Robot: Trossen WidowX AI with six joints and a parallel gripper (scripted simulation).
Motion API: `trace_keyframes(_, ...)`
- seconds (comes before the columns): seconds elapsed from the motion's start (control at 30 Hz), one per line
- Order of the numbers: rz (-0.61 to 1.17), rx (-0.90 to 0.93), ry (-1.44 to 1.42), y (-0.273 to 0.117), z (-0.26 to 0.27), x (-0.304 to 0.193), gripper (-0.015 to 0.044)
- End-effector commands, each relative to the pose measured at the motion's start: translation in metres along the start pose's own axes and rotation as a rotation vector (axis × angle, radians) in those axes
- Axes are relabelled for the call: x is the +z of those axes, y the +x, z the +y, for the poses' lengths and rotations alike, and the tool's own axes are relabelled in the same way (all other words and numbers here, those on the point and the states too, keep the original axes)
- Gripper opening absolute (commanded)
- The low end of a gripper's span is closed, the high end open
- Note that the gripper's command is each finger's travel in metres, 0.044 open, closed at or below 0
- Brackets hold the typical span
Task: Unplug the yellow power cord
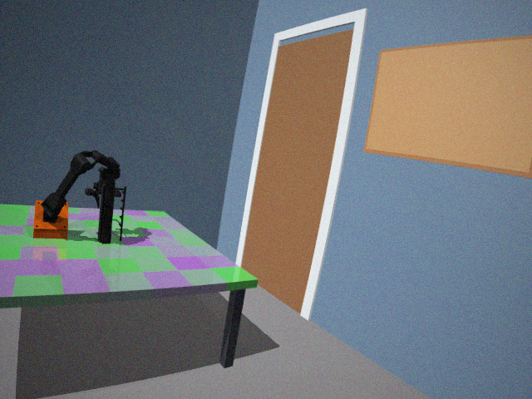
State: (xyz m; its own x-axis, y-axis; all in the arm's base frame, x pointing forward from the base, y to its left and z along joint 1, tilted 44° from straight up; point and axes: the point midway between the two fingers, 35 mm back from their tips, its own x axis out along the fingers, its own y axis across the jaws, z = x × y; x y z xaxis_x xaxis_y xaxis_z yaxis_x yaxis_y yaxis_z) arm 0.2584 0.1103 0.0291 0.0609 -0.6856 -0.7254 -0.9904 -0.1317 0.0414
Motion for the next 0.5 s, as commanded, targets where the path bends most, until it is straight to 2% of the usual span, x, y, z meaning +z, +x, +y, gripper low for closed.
trace_keyframes(0.0,-0.001,-0.007,0.000,-0.002,0.000,-0.008,0.0160)
trace_keyframes(0.47,0.000,-0.007,0.000,0.002,0.001,-0.018,0.0160)
